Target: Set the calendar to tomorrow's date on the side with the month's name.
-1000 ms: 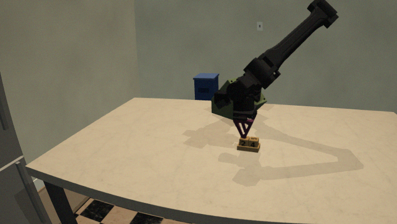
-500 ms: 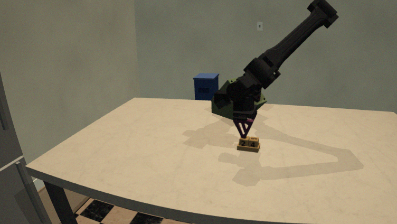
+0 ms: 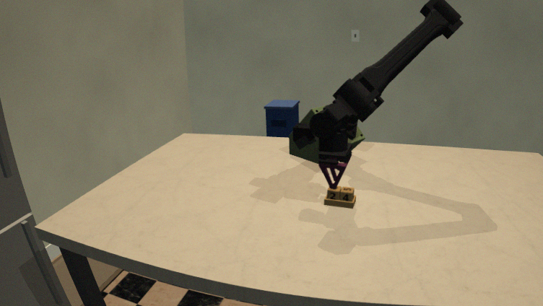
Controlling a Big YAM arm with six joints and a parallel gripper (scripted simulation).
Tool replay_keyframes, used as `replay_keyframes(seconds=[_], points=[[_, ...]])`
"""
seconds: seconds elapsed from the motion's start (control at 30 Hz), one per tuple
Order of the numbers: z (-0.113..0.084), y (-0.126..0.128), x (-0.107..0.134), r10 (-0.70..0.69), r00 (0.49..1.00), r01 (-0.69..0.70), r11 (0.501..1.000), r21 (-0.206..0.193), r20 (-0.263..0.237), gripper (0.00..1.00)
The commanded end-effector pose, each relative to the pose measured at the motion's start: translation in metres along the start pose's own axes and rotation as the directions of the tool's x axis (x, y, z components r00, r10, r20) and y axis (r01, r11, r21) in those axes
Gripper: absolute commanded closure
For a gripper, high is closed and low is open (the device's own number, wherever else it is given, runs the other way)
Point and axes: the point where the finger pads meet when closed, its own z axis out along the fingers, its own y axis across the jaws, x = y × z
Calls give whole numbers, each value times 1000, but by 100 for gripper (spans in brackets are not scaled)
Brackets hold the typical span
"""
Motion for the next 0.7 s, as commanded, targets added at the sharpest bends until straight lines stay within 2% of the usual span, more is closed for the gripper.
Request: replay_keyframes(seconds=[0.0,0.67], points=[[-5,9,-5,1,1000,-1,1000,-25,13,53],[-9,22,-4,-12,1000,13,999,-40,15,53]])
